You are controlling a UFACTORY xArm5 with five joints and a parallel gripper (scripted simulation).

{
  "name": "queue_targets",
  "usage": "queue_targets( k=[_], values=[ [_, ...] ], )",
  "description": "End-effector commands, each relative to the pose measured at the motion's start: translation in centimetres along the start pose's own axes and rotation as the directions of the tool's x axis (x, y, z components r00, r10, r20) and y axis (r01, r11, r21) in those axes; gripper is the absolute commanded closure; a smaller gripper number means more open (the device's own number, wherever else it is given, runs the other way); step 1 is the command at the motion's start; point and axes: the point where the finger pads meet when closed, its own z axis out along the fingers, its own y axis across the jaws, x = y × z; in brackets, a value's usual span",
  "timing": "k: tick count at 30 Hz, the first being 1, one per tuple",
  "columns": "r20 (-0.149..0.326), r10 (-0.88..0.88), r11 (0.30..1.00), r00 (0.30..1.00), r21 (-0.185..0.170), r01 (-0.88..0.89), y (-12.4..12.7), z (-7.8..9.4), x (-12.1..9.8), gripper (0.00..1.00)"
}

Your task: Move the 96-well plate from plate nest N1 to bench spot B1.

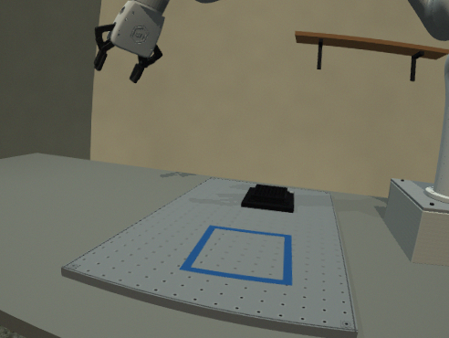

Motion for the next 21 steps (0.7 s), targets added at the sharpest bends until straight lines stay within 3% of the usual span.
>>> queue_targets(
  k=[1,16,21],
  values=[
    [0.007,-0.023,1.000,1.000,-0.001,0.023,0.1,-1.6,-1.1,0.00],
    [0.081,-0.169,0.985,0.982,-0.028,0.172,1.2,-5.6,-5.4,0.00],
    [0.096,-0.197,0.979,0.976,-0.032,0.201,1.3,-6.0,-5.8,0.00]
  ],
)
